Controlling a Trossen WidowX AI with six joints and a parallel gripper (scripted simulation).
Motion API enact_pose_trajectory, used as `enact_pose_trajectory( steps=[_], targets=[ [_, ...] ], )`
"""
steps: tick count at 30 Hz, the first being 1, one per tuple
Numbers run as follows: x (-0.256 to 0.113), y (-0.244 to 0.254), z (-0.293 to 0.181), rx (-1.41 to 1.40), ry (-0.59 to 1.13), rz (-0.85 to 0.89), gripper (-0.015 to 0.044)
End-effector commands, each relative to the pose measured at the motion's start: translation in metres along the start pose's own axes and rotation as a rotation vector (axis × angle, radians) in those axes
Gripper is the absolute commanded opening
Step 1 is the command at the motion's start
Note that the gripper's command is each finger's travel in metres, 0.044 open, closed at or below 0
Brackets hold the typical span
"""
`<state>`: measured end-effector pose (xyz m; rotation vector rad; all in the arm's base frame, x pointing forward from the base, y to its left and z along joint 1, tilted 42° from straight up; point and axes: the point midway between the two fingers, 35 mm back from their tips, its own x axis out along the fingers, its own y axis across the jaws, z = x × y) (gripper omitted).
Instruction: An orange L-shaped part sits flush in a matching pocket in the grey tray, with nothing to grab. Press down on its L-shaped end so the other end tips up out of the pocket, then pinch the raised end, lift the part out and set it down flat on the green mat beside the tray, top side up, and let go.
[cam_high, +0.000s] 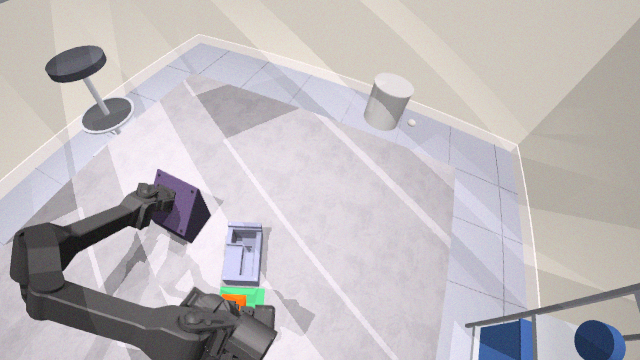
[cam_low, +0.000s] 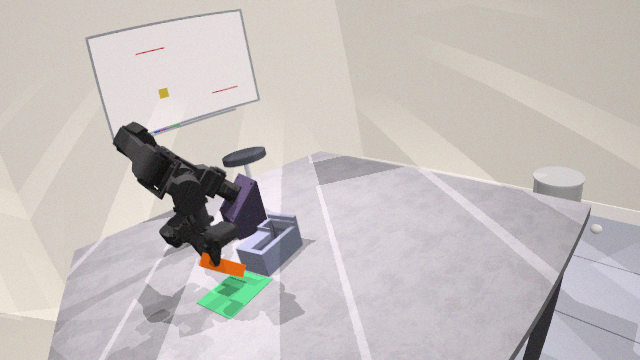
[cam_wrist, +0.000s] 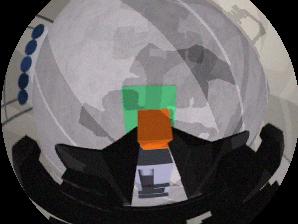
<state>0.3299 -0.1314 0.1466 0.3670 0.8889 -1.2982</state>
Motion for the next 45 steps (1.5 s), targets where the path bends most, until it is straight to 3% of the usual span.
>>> enact_pose_trajectory(
  steps=[1,12,34,45],
  targets=[
    [0.008,-0.001,-0.002,-0.008,0.001,-0.006,0.0],
    [0.025,-0.002,-0.002,-0.008,0.0,-0.006,0.0],
    [0.025,-0.002,-0.001,-0.003,-0.002,-0.007,0.0],
    [0.018,-0.001,-0.001,-0.004,-0.001,-0.006,0.0289]
  ],
)
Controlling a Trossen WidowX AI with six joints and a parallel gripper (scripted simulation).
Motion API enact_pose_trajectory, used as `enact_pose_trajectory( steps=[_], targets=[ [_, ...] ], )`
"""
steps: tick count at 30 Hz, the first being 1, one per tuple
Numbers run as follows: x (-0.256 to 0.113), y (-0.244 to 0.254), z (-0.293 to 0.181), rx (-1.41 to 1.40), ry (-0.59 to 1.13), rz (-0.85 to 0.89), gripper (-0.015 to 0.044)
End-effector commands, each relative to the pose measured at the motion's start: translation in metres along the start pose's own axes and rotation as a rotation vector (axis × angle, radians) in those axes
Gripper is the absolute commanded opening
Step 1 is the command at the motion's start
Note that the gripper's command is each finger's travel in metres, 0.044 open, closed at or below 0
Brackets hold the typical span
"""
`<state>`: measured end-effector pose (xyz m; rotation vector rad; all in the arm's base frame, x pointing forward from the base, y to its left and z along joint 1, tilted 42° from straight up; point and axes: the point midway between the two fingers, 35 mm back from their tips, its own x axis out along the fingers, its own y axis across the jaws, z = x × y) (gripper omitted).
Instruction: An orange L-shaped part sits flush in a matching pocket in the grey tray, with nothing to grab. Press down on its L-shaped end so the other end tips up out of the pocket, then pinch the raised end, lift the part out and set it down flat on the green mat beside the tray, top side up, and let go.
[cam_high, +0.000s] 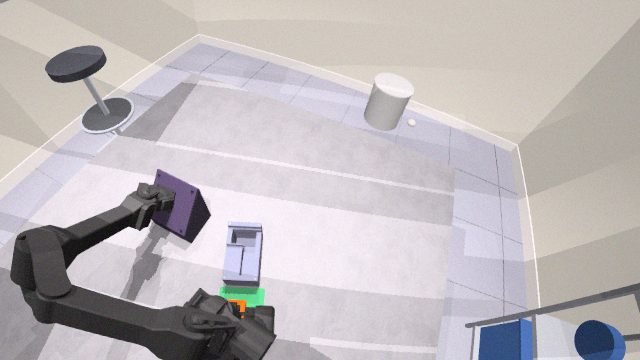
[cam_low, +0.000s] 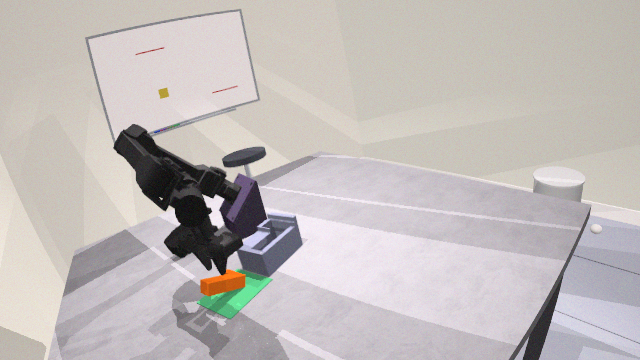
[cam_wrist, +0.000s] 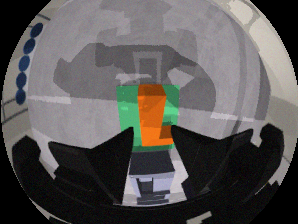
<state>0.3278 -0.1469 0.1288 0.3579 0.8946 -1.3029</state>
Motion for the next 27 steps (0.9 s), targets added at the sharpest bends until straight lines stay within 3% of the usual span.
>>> enact_pose_trajectory(
  steps=[1,4,8,27],
  targets=[
    [-0.012,0.002,0.001,0.002,0.001,0.003,0.0315],
    [-0.045,0.004,0.0,0.0,0.006,0.004,0.0394],
    [-0.084,0.001,-0.001,-0.003,0.006,0.003,0.04],
    [-0.082,0.003,-0.002,-0.009,0.002,0.018,0.04]
  ],
)
